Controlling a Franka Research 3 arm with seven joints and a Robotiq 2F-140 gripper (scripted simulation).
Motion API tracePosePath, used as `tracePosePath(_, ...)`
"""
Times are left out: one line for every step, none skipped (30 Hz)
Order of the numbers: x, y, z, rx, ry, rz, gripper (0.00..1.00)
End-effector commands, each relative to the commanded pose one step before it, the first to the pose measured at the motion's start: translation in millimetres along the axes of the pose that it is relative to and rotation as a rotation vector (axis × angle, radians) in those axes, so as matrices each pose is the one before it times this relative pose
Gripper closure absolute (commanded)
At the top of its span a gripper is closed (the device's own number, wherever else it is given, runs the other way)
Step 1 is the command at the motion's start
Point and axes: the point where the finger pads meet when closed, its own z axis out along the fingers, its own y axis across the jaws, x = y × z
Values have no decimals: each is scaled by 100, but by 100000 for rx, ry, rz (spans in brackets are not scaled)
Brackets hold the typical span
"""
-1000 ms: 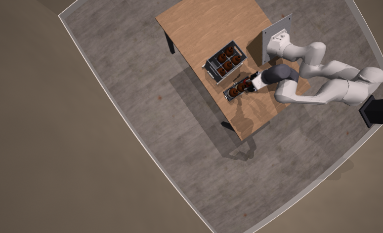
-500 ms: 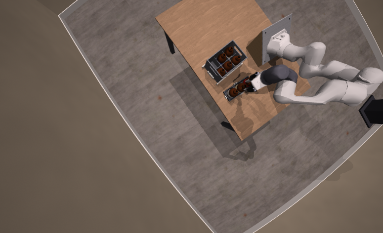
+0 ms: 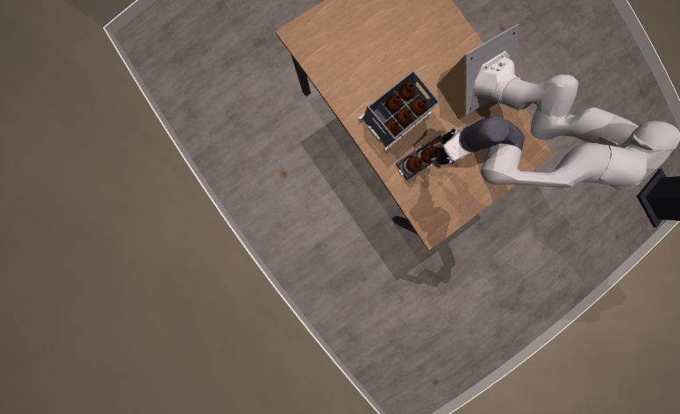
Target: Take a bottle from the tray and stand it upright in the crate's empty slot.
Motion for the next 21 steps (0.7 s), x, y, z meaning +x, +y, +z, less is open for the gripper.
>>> tracePosePath(178,-87,491,237,628,-671,62)
tracePosePath(0,0,114,0,0,0,62)
tracePosePath(0,0,111,-1,0,1,62)
tracePosePath(0,0,106,0,0,0,62)
tracePosePath(0,-1,99,1,-1,-1,62)
tracePosePath(0,0,94,0,0,0,62)
tracePosePath(0,0,89,0,0,0,62)
tracePosePath(0,0,83,-1,0,0,62)
tracePosePath(0,1,77,-1,0,1,62)
tracePosePath(0,-1,70,1,0,-1,62)
tracePosePath(0,0,64,0,0,0,62)
tracePosePath(0,0,58,0,0,0,62)
tracePosePath(0,0,0,0,0,0,62)
tracePosePath(0,0,0,0,0,0,62)
tracePosePath(0,0,52,0,0,0,62)
tracePosePath(0,0,46,0,0,0,62)
tracePosePath(0,0,40,0,0,0,62)
tracePosePath(0,0,34,0,0,0,62)
tracePosePath(0,0,28,0,0,0,62)
tracePosePath(0,0,23,0,0,0,62)
tracePosePath(0,0,18,0,0,0,62)
